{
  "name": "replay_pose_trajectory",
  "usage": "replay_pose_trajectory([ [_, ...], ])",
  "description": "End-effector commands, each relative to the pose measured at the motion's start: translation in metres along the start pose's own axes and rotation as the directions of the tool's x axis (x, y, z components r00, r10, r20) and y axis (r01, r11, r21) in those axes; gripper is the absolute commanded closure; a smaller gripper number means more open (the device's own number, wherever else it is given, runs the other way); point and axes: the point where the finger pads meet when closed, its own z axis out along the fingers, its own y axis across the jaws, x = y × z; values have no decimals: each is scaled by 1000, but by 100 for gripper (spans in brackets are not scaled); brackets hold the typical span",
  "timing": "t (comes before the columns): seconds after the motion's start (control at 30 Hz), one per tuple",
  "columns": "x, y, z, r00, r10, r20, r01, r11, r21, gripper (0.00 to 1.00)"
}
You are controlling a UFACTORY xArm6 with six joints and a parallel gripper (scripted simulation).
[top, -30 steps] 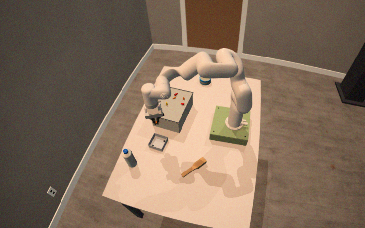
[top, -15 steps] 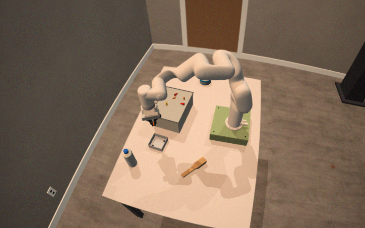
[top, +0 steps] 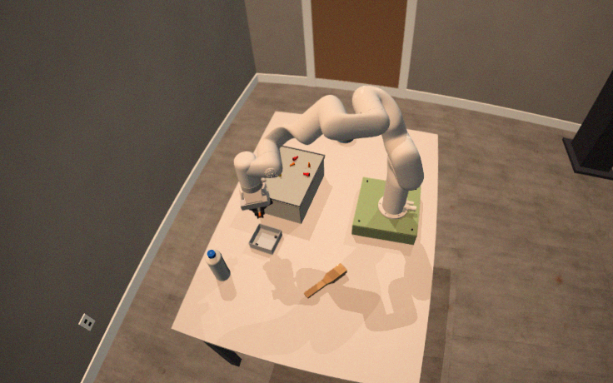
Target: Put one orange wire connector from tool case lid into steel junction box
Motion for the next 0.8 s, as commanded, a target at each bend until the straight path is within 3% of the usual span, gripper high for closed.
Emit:
replay_pose_trajectory([
  [0.0, 0, 2, 43, 1000, 0, 0, 0, 1000, -5, 97],
  [0.3, 0, 3, 119, 1000, 0, 0, 0, 1000, -5, 97],
  [0.57, 0, 3, 140, 1000, 0, 0, 0, 1000, -5, 97],
  [0.77, 0, 3, 142, 1000, 0, 0, 0, 1000, -5, 97],
])
